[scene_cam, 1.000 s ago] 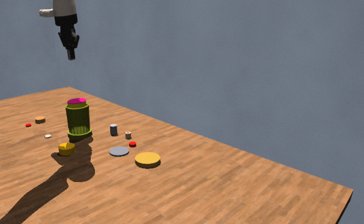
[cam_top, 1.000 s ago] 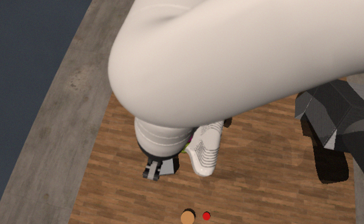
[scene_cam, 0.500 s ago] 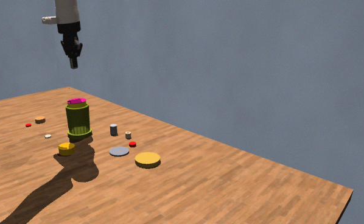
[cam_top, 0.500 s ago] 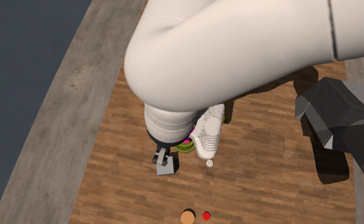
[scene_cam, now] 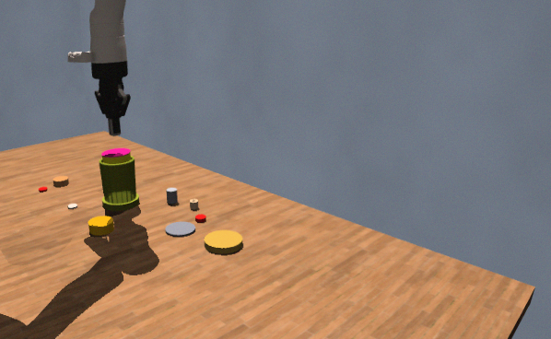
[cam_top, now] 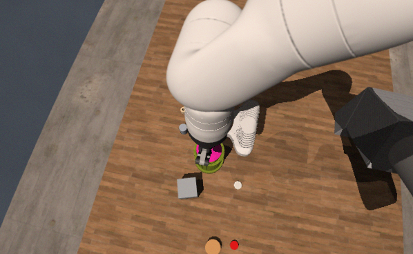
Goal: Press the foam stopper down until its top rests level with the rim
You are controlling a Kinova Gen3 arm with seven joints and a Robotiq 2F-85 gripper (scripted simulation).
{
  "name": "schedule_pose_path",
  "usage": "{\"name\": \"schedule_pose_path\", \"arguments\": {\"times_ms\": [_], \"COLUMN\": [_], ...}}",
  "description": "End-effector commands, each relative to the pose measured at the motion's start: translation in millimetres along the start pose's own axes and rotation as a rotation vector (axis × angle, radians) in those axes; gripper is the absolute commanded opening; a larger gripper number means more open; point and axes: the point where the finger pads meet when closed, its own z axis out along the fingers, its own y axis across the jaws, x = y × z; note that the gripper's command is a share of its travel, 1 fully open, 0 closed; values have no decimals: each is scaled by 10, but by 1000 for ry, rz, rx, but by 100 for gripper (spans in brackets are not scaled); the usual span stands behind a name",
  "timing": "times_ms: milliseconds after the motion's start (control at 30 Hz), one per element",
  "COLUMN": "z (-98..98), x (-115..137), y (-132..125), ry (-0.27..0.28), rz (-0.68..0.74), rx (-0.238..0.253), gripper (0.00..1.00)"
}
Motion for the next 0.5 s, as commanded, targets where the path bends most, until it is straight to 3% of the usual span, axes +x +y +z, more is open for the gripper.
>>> {"name": "schedule_pose_path", "arguments": {"times_ms": [0,467], "z": [64,77], "x": [23,31], "y": [-8,-21], "ry": [11,13], "rz": [-2,-3], "rx": [-3,-1], "gripper": [0,0]}}
